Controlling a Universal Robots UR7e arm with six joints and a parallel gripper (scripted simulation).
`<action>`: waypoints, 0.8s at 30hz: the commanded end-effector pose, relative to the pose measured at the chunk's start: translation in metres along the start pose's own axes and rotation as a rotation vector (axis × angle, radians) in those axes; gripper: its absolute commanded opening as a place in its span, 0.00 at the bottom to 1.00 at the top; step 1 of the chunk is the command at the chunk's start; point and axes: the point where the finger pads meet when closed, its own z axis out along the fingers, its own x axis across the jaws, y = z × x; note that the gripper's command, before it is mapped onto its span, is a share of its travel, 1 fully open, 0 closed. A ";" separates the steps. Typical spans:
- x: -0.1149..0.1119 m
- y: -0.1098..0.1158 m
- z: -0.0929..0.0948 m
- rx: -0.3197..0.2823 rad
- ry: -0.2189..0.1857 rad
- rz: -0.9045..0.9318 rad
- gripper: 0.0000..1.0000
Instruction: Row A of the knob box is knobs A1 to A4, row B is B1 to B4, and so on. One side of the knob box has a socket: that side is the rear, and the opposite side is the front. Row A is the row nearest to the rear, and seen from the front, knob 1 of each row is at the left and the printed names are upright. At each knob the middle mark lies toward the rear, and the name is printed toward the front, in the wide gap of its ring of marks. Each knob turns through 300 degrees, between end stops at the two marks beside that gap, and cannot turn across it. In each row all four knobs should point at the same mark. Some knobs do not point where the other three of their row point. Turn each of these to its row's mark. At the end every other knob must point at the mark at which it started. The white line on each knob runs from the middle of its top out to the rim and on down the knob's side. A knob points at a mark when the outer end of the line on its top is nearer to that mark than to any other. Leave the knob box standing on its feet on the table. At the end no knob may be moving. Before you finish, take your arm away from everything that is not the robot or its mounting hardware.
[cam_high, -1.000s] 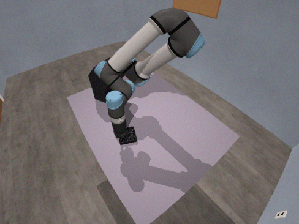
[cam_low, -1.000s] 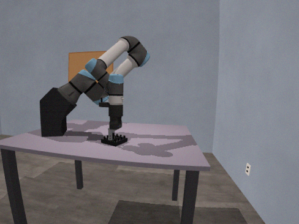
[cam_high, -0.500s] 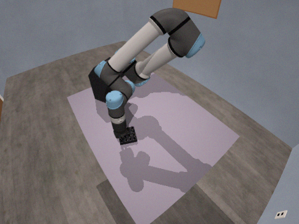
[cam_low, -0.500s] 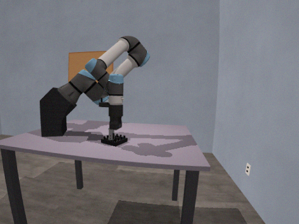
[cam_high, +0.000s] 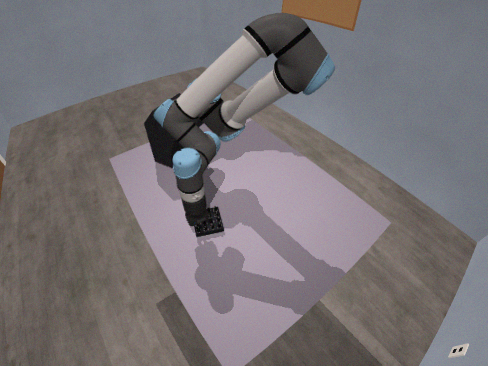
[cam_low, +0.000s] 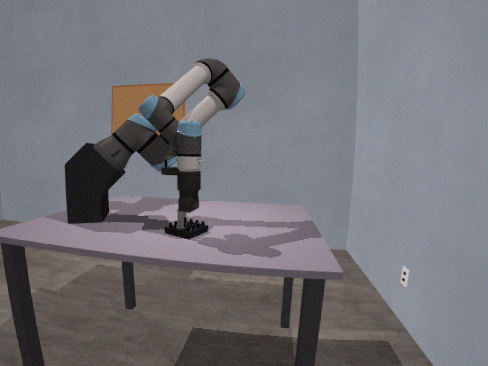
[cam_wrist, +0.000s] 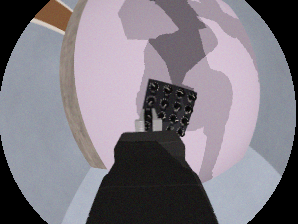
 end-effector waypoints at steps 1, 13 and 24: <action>0.000 0.000 0.000 -0.001 -0.001 0.000 0.30; 0.000 0.000 0.000 -0.001 -0.001 -0.002 0.30; 0.000 0.000 0.000 -0.001 -0.001 -0.035 0.30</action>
